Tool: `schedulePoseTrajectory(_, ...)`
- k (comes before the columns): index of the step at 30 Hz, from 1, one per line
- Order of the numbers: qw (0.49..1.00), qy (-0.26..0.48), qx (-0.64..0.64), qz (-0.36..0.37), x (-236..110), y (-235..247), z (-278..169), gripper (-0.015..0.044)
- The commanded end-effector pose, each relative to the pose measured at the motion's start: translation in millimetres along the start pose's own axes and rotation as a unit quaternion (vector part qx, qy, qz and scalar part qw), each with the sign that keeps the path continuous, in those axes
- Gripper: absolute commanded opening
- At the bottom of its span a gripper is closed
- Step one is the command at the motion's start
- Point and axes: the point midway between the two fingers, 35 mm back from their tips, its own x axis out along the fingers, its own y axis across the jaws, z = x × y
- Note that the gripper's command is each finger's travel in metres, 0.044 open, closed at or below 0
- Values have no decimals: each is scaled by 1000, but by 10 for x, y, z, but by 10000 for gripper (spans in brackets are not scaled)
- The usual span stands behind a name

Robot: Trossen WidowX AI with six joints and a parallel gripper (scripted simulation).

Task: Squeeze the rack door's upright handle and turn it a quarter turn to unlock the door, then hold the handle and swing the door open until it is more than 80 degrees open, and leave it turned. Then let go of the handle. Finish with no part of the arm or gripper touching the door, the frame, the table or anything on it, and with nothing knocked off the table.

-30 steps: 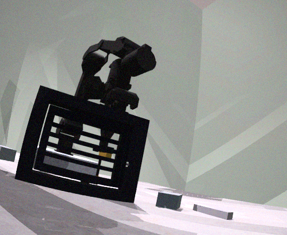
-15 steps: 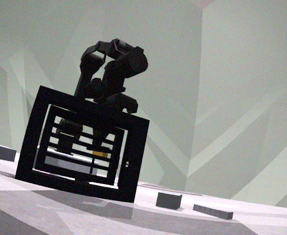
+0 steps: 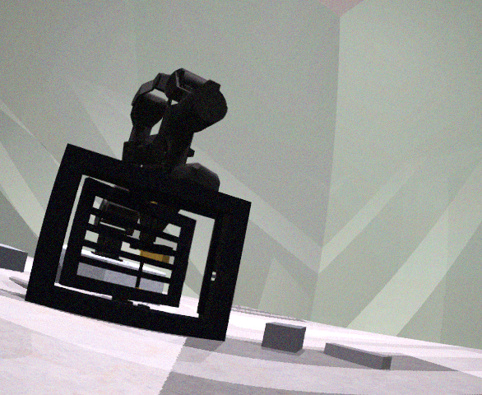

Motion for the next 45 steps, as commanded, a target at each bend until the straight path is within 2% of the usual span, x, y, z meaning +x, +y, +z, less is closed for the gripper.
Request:
schedulePoseTrajectory(1, 999, -4, -44, 6, -1, -75, 28, 17)
schedulePoseTrajectory(45, 945, -7, -328, 1, 6, -814, 498, 17)
